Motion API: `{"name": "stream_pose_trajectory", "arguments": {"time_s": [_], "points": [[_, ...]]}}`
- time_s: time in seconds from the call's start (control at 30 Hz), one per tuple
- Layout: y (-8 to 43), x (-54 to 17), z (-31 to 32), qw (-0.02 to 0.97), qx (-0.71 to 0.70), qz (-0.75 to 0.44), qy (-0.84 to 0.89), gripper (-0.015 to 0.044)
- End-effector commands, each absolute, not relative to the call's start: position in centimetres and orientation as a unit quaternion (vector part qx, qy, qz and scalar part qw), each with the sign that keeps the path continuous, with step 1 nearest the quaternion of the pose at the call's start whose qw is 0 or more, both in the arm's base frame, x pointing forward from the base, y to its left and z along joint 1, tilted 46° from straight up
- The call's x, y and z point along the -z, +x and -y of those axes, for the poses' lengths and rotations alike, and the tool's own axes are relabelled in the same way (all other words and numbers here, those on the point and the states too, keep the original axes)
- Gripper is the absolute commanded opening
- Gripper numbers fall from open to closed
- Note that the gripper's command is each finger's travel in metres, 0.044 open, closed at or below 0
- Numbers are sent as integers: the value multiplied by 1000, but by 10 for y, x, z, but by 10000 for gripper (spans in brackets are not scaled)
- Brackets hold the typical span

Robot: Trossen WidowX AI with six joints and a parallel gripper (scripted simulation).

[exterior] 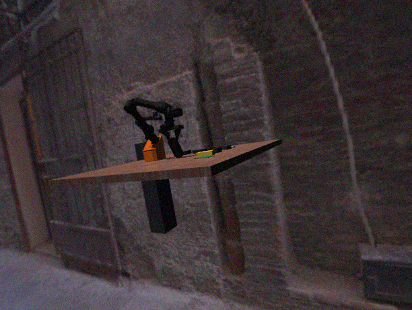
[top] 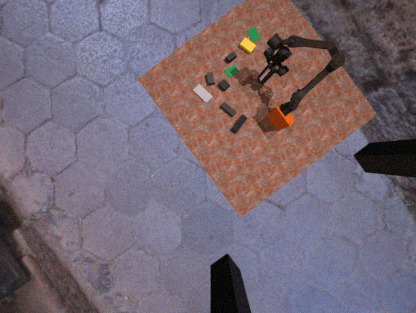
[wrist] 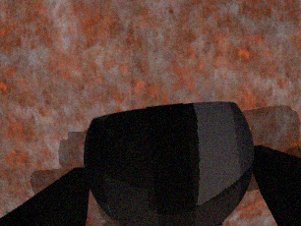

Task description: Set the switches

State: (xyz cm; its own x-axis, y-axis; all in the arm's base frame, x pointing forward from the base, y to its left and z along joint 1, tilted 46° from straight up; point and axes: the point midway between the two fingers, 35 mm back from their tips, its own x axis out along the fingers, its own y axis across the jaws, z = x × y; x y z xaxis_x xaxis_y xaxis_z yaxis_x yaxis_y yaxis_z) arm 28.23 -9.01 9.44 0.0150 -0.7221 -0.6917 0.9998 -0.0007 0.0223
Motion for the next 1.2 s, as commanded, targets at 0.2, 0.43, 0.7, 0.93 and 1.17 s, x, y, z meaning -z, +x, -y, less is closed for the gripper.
{"name": "stream_pose_trajectory", "arguments": {"time_s": [0.2,0.43,0.7,0.93,1.17], "points": [[281,-84,82,653,655,-263,273,338],[281,-81,78,653,655,-263,274,338],[282,-76,72,653,655,-263,274,338],[282,-70,65,653,655,-263,274,338],[282,-65,60,653,655,-263,274,338]]}}
